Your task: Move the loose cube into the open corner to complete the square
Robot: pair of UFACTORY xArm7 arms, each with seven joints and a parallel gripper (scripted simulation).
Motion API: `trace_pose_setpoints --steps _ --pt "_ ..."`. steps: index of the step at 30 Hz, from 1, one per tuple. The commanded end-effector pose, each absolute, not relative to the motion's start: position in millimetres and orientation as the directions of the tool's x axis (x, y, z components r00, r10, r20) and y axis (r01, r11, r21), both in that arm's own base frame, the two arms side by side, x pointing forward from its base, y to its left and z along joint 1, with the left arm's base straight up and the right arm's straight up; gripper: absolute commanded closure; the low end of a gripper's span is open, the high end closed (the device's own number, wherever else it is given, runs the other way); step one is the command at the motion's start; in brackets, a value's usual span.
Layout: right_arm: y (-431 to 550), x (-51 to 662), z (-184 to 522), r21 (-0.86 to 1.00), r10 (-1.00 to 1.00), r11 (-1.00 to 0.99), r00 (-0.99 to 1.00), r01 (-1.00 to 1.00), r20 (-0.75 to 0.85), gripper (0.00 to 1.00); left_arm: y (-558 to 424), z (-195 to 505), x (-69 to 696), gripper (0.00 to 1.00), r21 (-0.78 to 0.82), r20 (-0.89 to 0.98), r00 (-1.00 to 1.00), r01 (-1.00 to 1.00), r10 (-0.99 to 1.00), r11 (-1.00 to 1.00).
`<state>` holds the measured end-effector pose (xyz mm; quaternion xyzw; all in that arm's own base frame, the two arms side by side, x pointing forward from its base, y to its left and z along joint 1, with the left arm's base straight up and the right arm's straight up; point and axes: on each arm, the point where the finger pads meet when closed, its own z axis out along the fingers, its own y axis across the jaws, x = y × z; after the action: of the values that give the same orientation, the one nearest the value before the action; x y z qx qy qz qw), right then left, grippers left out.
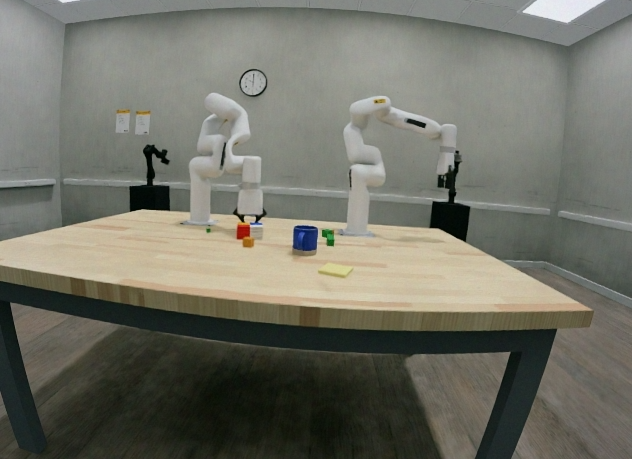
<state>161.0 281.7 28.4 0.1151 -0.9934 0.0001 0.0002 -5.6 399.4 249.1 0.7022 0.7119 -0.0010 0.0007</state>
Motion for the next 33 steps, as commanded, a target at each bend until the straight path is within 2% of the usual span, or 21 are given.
trace_pose_setpoints --steps 1,33 --pt "282.6 162.6 28.8 0.001 -0.229 0.974 -0.974 -0.229 -0.001 0.52 400.0 250.0 -5.5 0.00 0.000 0.000 -0.014 1.000 1.000 0.014" --pt "283.6 166.8 28.8 0.001 -0.229 0.974 -0.974 -0.229 -0.001 0.52 400.0 250.0 -5.5 0.00 0.000 0.000 -0.014 1.000 1.000 0.014"
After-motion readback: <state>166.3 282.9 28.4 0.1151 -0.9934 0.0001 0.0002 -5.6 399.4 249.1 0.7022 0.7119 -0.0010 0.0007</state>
